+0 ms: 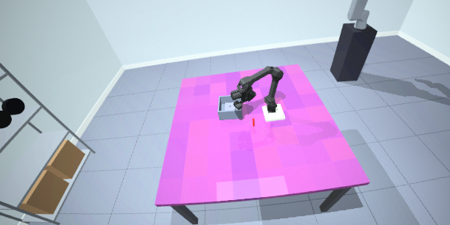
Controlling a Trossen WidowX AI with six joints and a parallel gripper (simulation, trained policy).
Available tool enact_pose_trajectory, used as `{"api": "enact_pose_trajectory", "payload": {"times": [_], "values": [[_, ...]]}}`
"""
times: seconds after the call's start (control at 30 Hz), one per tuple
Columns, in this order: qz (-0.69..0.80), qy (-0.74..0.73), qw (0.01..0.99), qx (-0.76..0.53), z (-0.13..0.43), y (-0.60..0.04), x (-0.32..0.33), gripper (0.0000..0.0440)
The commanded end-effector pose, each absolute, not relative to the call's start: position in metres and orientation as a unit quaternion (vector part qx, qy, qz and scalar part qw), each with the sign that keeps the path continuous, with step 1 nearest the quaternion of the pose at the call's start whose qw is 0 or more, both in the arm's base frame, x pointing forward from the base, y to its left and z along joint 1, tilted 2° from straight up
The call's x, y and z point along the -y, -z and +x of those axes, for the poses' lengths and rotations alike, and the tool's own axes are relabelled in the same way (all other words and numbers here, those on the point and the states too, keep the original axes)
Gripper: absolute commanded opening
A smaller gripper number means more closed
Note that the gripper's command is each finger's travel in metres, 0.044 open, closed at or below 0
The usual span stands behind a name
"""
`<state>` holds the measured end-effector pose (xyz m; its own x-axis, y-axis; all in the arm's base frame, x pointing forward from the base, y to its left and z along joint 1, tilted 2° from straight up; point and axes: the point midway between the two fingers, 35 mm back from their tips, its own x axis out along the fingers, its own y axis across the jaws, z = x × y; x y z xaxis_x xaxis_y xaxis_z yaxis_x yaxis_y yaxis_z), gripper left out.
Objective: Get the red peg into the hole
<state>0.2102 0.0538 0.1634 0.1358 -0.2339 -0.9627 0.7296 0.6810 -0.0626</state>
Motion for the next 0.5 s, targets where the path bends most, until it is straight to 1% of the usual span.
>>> {"api": "enact_pose_trajectory", "payload": {"times": [0.0,0.47], "values": [[0.223,0.328,0.708,-0.584,0.199,-0.156,-0.070,0.0440],[0.233,0.295,0.689,-0.619,0.171,-0.104,-0.126,0.0440]]}}
